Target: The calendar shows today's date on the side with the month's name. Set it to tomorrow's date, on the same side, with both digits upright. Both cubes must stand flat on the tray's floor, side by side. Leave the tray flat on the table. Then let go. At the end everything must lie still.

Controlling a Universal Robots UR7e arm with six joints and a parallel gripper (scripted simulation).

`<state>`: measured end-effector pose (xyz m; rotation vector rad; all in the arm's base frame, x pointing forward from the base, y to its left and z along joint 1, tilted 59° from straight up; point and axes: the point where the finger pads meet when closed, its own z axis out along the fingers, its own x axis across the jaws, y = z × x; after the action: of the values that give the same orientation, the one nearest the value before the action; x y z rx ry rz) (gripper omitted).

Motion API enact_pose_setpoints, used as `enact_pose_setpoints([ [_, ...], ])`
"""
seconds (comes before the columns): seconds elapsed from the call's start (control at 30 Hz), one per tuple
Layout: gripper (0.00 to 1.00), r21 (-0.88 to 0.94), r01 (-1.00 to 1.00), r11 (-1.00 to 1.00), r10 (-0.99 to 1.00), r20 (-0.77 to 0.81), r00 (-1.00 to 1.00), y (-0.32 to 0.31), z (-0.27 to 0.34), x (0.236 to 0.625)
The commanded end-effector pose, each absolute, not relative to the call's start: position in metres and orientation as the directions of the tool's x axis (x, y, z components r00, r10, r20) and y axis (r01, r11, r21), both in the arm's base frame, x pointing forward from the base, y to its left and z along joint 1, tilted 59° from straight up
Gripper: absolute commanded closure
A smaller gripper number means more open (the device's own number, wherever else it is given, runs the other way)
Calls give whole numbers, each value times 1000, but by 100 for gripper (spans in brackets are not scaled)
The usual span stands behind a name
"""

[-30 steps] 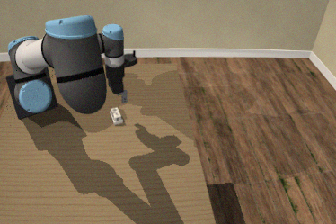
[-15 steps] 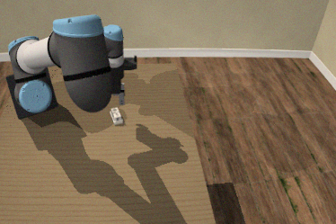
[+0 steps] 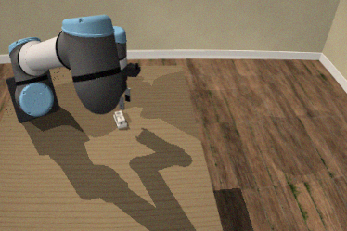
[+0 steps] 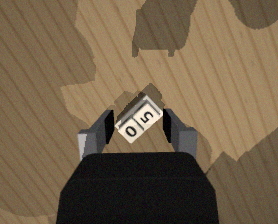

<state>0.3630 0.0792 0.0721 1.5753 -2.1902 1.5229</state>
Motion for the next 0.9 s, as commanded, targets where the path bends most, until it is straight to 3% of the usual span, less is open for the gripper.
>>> enact_pose_setpoints([
  [0.0,0,-747,-656,109,-680,426,-597,77,71,362],
  [0.4,0,-847,-414,333,-602,147,-785,70,66,356],
  [0.87,0,-858,-223,463,-510,-51,-859,65,62,352],
])
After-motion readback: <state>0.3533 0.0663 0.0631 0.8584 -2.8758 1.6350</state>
